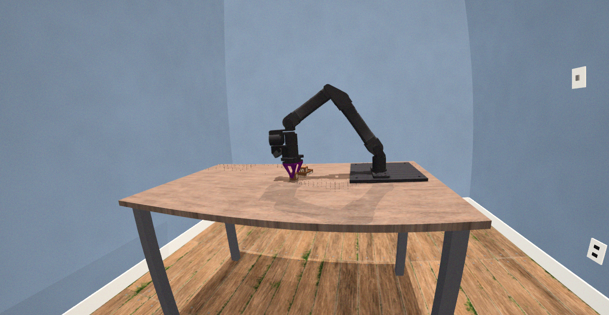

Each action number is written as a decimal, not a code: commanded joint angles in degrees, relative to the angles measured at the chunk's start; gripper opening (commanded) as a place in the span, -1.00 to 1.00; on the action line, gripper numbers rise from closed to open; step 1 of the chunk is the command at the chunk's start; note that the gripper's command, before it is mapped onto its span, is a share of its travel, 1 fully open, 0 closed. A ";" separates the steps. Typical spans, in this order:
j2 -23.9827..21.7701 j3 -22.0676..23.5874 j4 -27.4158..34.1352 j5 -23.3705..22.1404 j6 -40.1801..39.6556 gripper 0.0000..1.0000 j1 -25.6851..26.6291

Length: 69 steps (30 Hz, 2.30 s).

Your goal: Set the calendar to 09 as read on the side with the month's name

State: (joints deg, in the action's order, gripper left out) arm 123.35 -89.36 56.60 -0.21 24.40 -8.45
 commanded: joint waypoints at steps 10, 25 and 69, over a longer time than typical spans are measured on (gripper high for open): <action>-0.43 -0.17 -0.40 0.29 -0.05 -0.45 0.05; -0.43 -0.17 -0.40 0.29 -0.05 -0.45 0.05; -0.46 -0.20 -0.34 0.29 -0.05 -0.07 0.05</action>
State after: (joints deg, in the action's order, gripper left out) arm 123.35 -89.32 56.47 -0.21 24.40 -8.45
